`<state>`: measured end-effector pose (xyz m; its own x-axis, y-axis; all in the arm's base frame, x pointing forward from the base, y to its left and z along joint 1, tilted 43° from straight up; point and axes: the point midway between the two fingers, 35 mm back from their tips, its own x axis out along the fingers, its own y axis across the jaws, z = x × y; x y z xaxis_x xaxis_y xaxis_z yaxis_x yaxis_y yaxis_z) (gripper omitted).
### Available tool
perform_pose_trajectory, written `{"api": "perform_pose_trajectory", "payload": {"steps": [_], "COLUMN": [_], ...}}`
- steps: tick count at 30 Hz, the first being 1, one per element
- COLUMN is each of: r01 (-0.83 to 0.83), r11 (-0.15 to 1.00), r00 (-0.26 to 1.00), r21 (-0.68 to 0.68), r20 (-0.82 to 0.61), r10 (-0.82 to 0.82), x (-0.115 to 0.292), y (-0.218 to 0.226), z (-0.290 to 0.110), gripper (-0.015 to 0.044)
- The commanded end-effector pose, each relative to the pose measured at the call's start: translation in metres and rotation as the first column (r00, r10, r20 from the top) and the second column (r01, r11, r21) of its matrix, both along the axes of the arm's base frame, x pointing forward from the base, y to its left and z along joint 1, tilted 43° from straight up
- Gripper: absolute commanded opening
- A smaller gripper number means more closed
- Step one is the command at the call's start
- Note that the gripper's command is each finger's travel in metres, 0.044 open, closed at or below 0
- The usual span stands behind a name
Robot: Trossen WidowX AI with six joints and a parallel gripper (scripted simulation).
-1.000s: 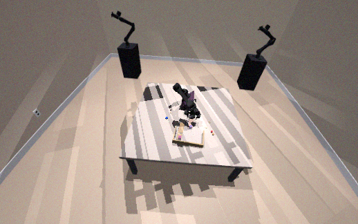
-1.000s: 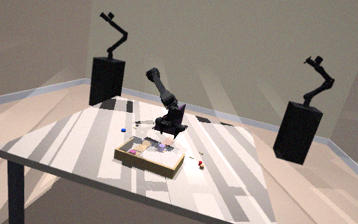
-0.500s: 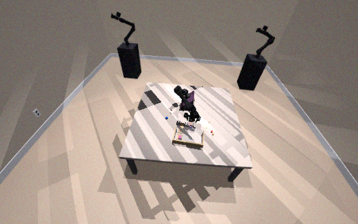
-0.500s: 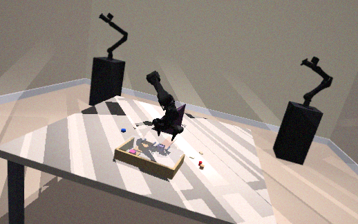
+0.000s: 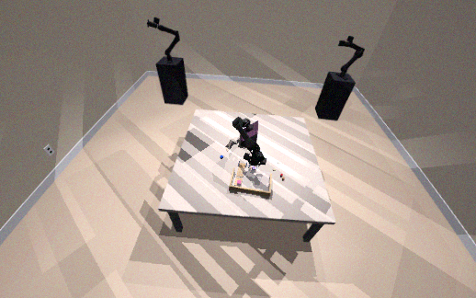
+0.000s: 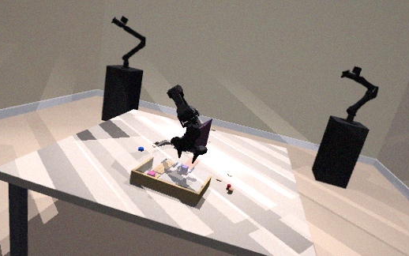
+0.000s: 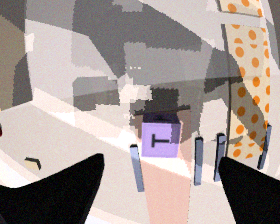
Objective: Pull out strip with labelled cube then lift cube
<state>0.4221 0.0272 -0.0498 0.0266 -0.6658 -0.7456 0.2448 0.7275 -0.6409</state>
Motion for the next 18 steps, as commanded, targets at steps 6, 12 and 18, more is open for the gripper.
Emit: {"api": "perform_pose_trajectory", "payload": {"steps": [6, 12, 18], "r01": [-0.002, -0.002, -0.002], "r11": [1.000, 1.000, 1.000], "r00": [1.000, 1.000, 1.000], "r21": [-0.005, -0.005, -0.006], "r20": [-0.004, -0.004, -0.004], "r10": [0.002, 0.002, 0.002], "x": [0.003, 0.003, 0.003], "y": [-0.010, -0.017, -0.023], "z": [-0.011, -0.018, -0.026], "gripper": [0.0250, 0.0250, 0.0250]}}
